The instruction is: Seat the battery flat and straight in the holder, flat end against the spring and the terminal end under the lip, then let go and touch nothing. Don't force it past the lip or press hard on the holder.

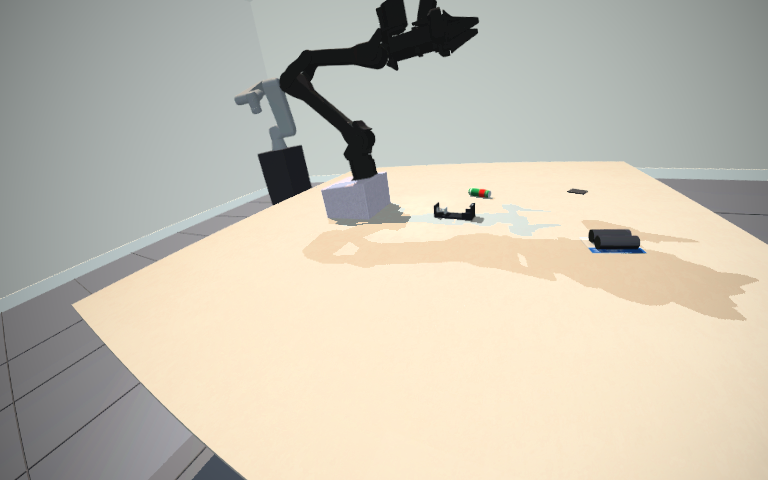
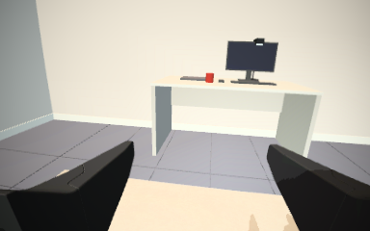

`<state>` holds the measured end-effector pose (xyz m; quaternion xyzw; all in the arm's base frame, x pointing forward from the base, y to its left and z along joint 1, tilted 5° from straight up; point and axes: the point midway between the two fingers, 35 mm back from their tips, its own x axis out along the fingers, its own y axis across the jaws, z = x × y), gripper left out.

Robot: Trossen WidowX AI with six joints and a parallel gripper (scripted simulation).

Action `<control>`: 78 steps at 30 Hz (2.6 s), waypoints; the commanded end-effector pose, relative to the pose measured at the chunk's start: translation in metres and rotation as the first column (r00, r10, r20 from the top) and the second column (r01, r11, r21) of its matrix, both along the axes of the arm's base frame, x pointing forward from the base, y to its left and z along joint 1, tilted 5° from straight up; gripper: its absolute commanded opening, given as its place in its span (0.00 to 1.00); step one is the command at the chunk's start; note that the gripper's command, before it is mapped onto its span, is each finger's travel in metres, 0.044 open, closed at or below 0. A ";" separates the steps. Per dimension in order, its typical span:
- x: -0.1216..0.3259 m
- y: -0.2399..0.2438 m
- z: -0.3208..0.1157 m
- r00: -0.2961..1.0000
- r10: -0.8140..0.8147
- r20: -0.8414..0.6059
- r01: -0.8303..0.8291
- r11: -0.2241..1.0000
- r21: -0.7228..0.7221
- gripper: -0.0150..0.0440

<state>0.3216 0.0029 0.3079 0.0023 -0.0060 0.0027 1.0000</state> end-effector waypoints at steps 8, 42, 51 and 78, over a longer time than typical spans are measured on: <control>0.047 0.020 -0.087 0.914 0.046 -0.404 -0.277 0.797 -0.536 0.66; 0.009 0.069 -0.334 -0.042 0.013 -0.999 -0.513 -0.858 0.011 0.66; 0.009 0.069 -0.335 -0.042 0.013 -0.999 -0.513 -0.858 0.011 0.66; 0.006 0.069 -0.379 -0.042 0.013 -0.999 -0.513 -0.858 0.011 0.66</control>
